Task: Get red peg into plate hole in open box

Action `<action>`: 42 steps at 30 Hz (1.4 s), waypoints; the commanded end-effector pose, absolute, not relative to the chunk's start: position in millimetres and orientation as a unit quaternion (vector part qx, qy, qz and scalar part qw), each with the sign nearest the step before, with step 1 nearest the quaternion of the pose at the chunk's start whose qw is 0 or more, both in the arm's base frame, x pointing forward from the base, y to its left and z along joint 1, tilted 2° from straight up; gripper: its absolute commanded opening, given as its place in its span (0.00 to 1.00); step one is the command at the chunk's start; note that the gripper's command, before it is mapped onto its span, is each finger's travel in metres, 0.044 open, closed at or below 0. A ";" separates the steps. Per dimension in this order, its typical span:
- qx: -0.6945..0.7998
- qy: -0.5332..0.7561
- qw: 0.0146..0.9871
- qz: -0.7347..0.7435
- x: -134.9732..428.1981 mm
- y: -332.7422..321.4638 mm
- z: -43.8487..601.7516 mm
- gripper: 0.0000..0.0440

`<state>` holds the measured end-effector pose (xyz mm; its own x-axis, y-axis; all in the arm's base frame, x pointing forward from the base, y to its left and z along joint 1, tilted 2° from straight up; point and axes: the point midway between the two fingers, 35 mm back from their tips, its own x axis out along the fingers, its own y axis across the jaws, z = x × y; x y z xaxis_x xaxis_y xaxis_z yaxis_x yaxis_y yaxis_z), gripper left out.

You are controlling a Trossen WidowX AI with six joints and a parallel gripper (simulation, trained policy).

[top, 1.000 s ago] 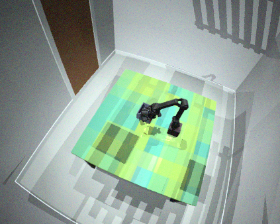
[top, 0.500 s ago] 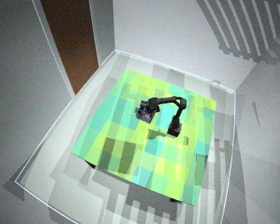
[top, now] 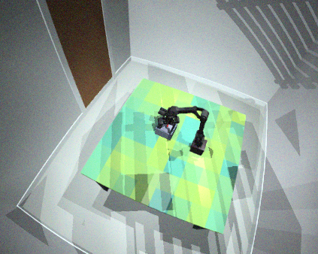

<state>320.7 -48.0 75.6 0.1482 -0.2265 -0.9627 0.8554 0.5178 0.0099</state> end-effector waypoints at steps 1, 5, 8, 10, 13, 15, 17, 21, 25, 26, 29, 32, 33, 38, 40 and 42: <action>0.311 0.522 0.693 -0.389 330.0 -59.4 71.5 0.01; 0.319 0.525 0.686 -0.391 334.2 -66.1 60.9 0.01; 0.321 0.530 0.680 -0.391 335.8 -69.4 50.8 0.01; 0.321 0.535 0.677 -0.391 335.9 -71.2 43.3 0.04; 0.317 0.543 0.672 -0.390 335.3 -73.7 32.4 0.18; 0.313 0.549 0.670 -0.389 334.3 -75.3 26.9 0.29; 0.306 0.558 0.667 -0.388 332.9 -77.2 22.0 0.36; 0.304 0.561 0.665 -0.388 338.1 -80.2 18.7 0.44; 0.304 0.555 0.672 -0.385 349.3 -86.7 19.5 0.65; 0.303 0.554 0.674 -0.385 351.9 -88.4 20.0 0.69; 0.299 0.551 0.678 -0.383 359.0 -93.7 21.5 0.81; 0.295 0.548 0.683 -0.383 365.5 -99.7 23.0 0.91; 0.293 0.547 0.684 -0.383 367.6 -101.9 23.6 0.95; 0.294 0.524 0.701 -0.384 382.0 -114.7 31.1 1.00; 0.294 0.515 0.706 -0.386 386.4 -120.4 34.3 1.00; 0.294 0.507 0.711 -0.389 390.5 -126.1 37.7 1.00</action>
<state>352.9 -98.2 21.9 0.0621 -0.1849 -0.9808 0.8238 0.5643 -0.0542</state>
